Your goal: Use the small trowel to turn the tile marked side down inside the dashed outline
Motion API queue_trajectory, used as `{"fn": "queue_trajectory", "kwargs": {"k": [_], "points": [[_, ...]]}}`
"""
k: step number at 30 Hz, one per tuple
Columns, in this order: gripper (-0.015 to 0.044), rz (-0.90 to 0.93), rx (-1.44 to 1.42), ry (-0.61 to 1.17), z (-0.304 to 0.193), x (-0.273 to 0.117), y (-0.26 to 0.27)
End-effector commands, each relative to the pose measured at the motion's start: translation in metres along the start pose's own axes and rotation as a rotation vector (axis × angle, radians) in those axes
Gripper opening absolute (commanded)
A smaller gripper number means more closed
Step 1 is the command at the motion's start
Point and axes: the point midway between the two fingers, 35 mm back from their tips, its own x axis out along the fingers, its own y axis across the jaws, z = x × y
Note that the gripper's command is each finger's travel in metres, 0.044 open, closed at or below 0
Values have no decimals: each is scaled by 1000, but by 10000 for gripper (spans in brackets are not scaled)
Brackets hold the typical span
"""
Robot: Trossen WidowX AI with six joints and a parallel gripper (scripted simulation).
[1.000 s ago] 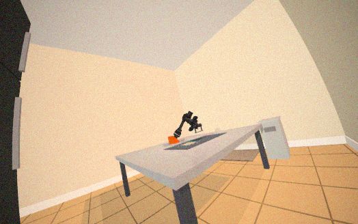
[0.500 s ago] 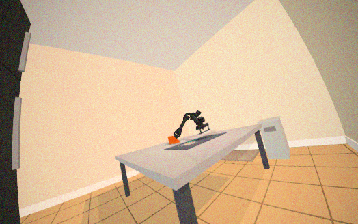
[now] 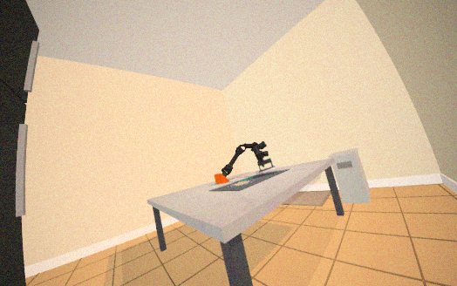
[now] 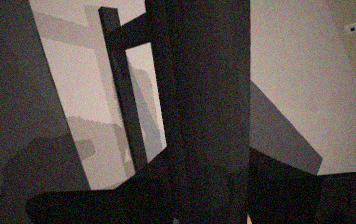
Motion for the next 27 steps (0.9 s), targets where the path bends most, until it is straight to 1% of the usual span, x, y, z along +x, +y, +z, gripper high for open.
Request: {"fn": "queue_trajectory", "kwargs": {"k": [1, 13, 27], "points": [[0, -23, 80, 63, 6, -4, 7], [0, -124, 310, 290, 16, -19, 45], [0, -340, 494, 483, 18, -56, 87]]}}
